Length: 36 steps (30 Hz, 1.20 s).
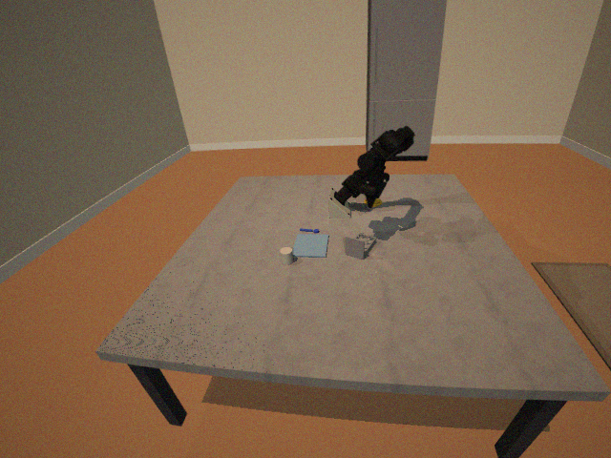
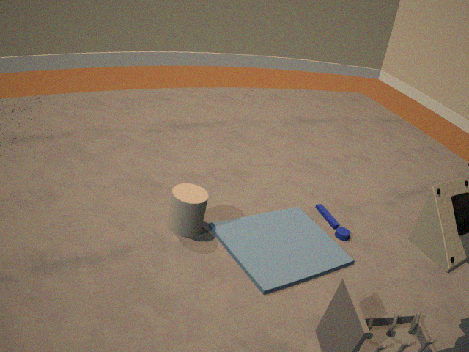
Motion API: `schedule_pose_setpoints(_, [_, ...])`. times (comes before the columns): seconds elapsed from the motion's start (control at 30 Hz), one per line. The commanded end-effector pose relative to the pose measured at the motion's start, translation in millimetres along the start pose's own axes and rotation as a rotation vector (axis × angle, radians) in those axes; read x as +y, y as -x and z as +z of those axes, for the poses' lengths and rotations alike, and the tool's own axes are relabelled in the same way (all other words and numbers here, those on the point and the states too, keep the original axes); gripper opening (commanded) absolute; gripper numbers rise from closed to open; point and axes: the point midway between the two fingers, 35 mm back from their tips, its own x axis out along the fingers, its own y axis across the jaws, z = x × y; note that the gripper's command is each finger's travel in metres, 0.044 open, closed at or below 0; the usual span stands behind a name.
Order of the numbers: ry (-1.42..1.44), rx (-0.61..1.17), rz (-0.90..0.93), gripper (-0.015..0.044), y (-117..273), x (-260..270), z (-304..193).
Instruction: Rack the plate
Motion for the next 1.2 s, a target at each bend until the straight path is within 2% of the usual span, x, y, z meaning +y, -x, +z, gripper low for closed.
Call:
schedule_pose_setpoints(0.0, [-0.045, 0.004, 0.007, 0.0000, 0.1, -5.9, -2.9])
schedule_pose_setpoints(0.13, [-0.032, -0.012, 0.006, 0.0000, -2.2, -6.4, -1.6])
schedule_pose_setpoints(0.67, [0.280, -0.377, 0.029, 0.0000, -45.5, -9.1, 28.6])
schedule_pose_setpoints(1.17, [0.566, -0.673, 0.134, 0.0000, -69.9, 0.4, 45.0])
